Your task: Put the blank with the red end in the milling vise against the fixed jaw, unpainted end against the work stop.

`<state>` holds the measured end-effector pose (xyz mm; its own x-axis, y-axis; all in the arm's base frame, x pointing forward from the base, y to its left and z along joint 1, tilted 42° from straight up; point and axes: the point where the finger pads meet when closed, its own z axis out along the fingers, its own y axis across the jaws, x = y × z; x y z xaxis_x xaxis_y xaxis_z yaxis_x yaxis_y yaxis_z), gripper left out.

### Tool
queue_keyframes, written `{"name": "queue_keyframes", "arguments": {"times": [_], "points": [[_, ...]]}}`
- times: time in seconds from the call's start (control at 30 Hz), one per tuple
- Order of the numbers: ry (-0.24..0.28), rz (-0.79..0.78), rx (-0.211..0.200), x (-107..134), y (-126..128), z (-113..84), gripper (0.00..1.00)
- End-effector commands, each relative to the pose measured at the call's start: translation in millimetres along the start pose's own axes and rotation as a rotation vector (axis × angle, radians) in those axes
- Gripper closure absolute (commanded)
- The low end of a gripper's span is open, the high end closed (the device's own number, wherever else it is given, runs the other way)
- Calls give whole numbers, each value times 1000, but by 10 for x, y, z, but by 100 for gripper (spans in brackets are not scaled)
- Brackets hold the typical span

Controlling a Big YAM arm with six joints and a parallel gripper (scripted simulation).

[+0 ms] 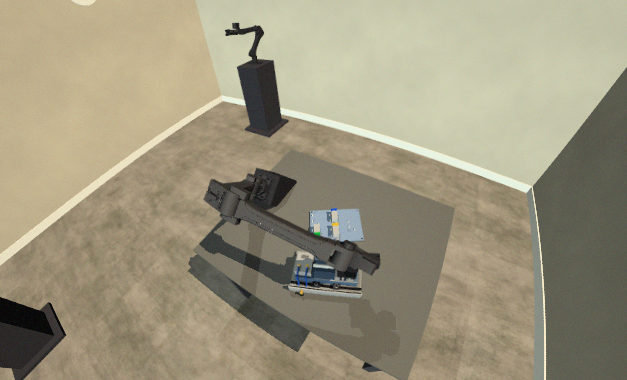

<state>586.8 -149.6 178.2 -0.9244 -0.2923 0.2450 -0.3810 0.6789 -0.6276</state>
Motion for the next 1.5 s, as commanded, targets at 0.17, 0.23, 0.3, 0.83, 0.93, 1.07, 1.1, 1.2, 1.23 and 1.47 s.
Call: {"name": "queue_keyframes", "arguments": {"times": [0.17, 0.23, 0.3, 0.83, 0.93, 1.07, 1.1, 1.2, 1.23, 1.47], "points": [[-27, 25, 12, -142, -89, -57, 100], [-27, 26, 12, -144, -92, -59, 100], [-27, 26, 12, -144, -92, -59, 100], [-27, 26, 12, -144, -92, -59, 100], [-27, 26, 12, -144, -92, -59, 100], [-27, 26, 12, -144, -92, -59, 100], [-27, 26, 12, -144, -92, -59, 100], [-27, 26, 12, -144, -92, -59, 100], [-27, 26, 12, -144, -92, -59, 100], [-27, 26, 12, -144, -92, -59, 100]]}}
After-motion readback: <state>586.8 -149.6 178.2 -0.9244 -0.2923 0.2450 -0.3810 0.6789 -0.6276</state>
